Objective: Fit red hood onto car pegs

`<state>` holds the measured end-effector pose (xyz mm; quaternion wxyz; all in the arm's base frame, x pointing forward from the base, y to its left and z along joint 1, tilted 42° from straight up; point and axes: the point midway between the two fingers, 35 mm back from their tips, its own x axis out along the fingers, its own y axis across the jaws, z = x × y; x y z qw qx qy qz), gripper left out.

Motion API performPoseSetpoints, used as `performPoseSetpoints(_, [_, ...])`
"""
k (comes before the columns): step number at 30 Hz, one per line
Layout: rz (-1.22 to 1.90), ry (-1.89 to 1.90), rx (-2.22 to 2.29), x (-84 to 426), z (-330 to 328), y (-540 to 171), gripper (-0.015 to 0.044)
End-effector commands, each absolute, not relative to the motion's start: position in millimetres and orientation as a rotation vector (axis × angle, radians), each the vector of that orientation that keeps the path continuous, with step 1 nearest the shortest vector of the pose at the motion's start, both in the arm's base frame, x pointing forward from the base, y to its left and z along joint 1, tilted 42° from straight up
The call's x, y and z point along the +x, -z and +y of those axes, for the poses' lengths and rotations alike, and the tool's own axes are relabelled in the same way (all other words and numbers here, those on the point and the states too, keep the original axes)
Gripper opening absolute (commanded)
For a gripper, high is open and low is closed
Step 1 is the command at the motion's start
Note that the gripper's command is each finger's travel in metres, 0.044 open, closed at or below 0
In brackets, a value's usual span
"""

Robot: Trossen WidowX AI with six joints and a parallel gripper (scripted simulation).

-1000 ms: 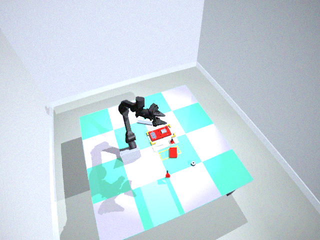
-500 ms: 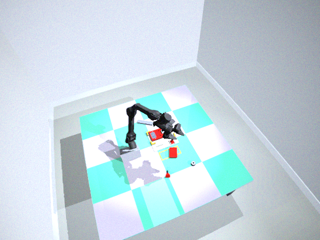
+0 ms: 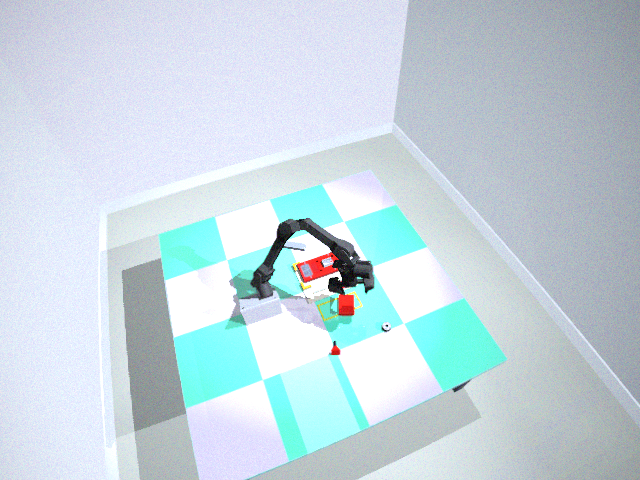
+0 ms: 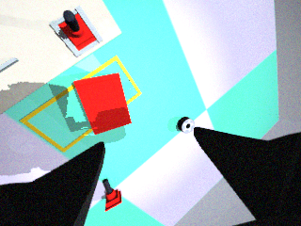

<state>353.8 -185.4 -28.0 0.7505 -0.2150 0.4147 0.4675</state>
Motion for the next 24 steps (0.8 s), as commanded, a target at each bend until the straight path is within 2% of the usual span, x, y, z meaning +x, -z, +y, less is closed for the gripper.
performPoseSetpoints(1, [0.895,-1.217,-0.424,346,-143,50,0.0440])
performPoseSetpoints(4, [0.891,-1.296,-0.402,337,-125,58,0.0440])
performPoseSetpoints(24, [0.891,-1.295,-0.402,338,-117,67,0.0440])
